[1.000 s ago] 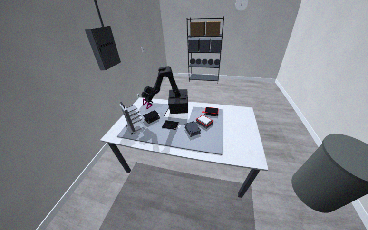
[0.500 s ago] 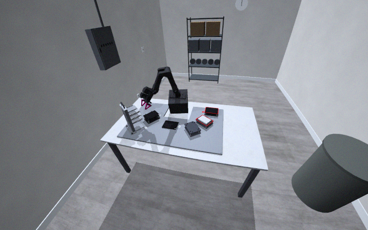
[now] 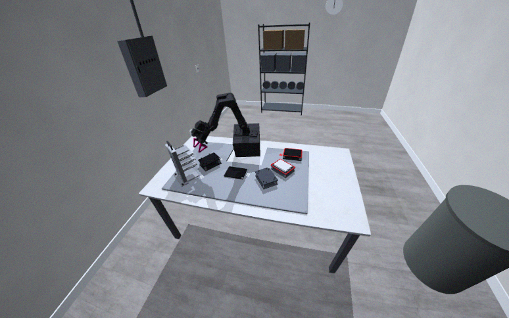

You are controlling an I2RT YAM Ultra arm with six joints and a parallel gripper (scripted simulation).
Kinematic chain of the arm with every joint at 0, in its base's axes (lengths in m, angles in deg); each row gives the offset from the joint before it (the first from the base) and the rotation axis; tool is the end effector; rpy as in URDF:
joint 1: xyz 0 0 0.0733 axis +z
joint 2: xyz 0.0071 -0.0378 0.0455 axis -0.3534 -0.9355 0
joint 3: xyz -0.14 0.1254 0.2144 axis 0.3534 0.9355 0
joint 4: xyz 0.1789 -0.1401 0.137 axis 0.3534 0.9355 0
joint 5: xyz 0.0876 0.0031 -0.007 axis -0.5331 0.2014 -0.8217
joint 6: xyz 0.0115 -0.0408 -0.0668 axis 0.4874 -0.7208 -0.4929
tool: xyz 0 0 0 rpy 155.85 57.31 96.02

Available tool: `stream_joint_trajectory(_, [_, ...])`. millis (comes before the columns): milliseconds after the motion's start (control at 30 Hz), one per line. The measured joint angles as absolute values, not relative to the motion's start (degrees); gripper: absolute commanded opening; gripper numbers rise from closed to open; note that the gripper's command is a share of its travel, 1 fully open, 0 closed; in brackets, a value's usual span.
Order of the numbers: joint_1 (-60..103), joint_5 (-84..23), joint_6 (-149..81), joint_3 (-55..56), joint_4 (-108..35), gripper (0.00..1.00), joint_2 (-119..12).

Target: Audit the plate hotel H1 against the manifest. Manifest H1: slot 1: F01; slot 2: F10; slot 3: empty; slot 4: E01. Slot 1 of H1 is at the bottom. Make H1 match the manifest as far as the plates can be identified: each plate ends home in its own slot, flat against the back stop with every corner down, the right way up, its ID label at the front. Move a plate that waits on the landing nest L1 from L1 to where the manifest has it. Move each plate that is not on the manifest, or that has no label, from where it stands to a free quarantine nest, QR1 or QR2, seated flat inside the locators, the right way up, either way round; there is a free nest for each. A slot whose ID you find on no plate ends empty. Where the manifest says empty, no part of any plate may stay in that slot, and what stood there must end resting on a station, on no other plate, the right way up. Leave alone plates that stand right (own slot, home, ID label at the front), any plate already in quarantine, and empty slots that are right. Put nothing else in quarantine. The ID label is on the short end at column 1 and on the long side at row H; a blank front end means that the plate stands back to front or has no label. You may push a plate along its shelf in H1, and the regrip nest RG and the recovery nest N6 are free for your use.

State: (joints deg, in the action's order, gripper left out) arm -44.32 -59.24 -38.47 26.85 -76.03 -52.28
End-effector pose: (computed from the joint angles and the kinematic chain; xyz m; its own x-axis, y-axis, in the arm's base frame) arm 0.1830 -0.3121 0.1217 -0.3084 0.4972 -0.8110 0.6071 0.7592 0.2347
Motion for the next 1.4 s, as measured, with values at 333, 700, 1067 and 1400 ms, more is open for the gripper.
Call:
stream_joint_trajectory(333, [-43.4, -58.6, -37.9, 24.2, -75.1, 1.0, -53.9])
stream_joint_trajectory(700, [-42.6, -57.9, -37.3, 21.4, -74.1, 1.0, -55.4])
stream_joint_trajectory(1067, [-41.7, -57.2, -36.7, 17.9, -72.8, 1.0, -57.3])
stream_joint_trajectory(1400, [-41.1, -56.7, -36.3, 15.4, -71.7, 1.0, -58.7])
